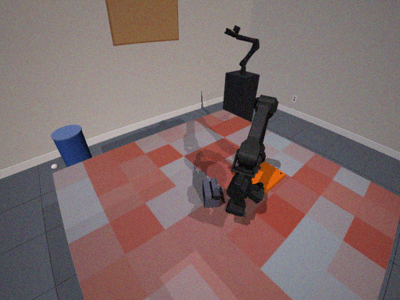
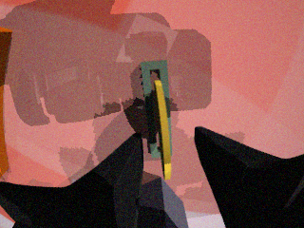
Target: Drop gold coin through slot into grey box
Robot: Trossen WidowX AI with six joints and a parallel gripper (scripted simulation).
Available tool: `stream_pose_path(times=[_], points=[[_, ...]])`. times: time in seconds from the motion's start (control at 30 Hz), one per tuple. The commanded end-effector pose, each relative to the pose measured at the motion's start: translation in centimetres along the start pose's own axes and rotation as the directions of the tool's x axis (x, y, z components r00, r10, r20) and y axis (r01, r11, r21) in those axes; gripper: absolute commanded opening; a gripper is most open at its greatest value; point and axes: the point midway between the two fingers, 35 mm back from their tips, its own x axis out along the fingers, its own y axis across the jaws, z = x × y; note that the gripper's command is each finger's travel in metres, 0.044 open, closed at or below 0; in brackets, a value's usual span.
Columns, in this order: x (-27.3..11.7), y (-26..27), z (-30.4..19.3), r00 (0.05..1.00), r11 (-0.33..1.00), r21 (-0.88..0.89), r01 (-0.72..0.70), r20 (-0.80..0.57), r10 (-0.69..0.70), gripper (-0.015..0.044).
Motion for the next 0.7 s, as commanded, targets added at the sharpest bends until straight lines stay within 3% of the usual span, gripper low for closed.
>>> stream_pose_path(times=[0.0, 0.47, 0.67], points=[[1.0, 0.2, 0.1, 1.000, 1.000, -0.004, -0.008, 0.004, 0.008, 0.0161], [3.0, 0.4, 0.1, 1.000, 1.000, -0.004, -0.009, 0.004, 0.009, 0.0161], [3.0, 0.4, 0.1, 1.000, 1.000, -0.004, -0.009, 0.004, 0.009, 0.0003]])
